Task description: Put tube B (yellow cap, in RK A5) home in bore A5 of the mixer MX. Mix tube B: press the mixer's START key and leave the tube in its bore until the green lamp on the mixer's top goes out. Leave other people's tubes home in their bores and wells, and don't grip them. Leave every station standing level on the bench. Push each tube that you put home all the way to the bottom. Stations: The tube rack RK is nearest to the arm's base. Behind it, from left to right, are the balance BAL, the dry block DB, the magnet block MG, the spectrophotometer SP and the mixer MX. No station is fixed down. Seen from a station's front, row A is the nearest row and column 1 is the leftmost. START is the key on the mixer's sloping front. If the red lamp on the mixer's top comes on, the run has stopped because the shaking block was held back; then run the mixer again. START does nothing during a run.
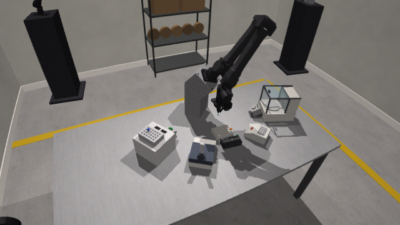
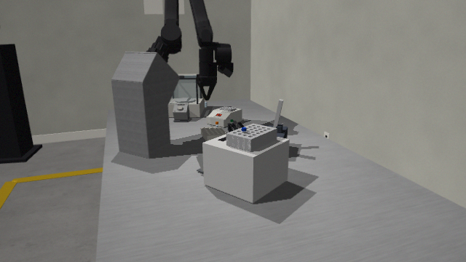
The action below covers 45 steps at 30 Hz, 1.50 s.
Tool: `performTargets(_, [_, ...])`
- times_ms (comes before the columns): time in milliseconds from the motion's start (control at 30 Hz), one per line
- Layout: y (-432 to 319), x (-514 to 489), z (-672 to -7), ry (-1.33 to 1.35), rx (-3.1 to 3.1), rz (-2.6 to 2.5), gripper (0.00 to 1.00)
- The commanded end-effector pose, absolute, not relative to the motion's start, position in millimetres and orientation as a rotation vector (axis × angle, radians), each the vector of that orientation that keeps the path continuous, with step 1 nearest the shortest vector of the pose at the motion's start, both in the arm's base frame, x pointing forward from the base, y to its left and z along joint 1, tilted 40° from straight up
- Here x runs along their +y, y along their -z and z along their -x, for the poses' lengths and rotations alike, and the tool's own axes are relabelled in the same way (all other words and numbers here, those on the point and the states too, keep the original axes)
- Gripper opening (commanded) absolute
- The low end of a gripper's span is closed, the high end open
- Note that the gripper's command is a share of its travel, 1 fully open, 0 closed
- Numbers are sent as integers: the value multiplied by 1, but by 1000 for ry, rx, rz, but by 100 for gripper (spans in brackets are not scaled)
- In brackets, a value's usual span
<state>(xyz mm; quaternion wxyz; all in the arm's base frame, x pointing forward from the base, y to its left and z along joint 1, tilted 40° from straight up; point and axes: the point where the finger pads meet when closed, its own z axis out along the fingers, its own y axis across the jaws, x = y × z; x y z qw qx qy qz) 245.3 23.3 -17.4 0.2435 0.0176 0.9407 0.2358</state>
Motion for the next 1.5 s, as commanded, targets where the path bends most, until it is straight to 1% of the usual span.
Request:
performTargets(0, [1, 12, -256, -611, 2530, -15, 9])
performTargets(1133, [-44, -12, -236, -596, 2522, -7, 9])
performTargets(1467, [-44, -13, -236, -596, 2522, -7, 9])
